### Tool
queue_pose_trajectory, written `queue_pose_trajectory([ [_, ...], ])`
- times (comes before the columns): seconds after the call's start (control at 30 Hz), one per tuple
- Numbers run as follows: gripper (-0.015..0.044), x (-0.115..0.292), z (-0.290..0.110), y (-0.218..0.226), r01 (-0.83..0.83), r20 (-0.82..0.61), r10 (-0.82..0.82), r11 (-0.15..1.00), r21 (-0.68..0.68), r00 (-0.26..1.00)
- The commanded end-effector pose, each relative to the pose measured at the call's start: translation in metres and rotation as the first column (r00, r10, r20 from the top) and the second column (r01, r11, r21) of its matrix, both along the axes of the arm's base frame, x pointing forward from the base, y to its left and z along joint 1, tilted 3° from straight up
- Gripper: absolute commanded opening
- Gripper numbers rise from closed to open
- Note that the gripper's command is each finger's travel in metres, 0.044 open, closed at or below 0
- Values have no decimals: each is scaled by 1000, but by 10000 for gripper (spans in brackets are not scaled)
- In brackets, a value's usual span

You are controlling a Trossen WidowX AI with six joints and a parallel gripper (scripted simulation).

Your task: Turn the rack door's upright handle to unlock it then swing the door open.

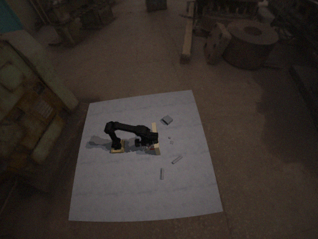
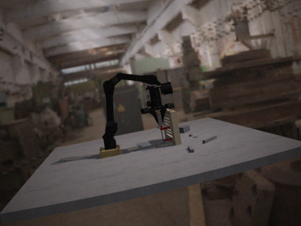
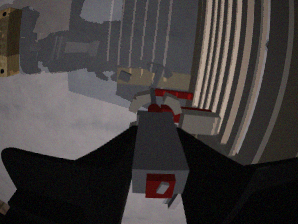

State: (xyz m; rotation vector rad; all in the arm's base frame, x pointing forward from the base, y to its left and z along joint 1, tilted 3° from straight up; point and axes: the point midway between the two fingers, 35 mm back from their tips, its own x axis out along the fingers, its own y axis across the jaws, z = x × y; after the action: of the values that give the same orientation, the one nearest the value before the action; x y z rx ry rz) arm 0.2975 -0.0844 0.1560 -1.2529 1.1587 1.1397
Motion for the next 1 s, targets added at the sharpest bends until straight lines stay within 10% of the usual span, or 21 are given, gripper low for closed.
queue_pose_trajectory([
  [0.0, 14, -7, -1, 4, 87, -4, -87, 996, 13, 996],
  [0.97, 14, -54, -5, 34, 582, -21, -581, 812, 53, 813],
])
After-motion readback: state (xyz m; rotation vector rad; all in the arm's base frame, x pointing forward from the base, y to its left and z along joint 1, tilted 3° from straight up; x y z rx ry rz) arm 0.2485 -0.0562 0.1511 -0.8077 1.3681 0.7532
